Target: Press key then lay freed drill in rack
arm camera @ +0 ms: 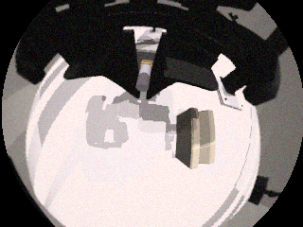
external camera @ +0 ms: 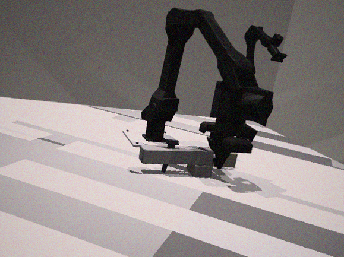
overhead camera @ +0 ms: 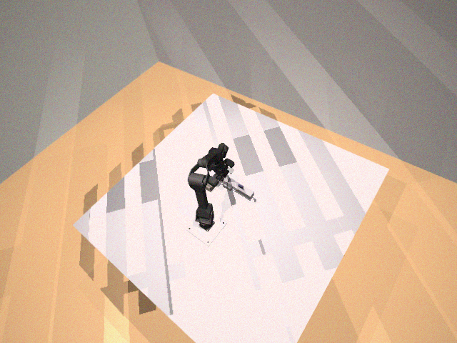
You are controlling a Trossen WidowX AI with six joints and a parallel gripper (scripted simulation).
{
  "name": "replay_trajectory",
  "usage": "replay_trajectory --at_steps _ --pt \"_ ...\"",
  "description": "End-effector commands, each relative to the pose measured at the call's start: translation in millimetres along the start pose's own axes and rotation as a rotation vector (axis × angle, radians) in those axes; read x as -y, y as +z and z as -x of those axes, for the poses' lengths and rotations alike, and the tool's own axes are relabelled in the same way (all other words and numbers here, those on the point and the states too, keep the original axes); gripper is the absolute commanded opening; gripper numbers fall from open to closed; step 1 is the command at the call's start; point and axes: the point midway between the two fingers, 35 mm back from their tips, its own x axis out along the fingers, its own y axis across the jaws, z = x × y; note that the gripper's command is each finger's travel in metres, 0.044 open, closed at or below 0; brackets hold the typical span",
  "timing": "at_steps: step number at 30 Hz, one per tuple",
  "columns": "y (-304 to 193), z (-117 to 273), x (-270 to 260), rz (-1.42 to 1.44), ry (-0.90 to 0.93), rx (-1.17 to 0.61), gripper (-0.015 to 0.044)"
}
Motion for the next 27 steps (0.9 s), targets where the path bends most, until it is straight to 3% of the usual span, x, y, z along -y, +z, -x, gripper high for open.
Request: replay_trajectory --at_steps 1,27 --pt "0 0 0 0.0 -0.001 0.0 0.0" --pt "28 2 1 0.006 0.004 0.0 0.0"
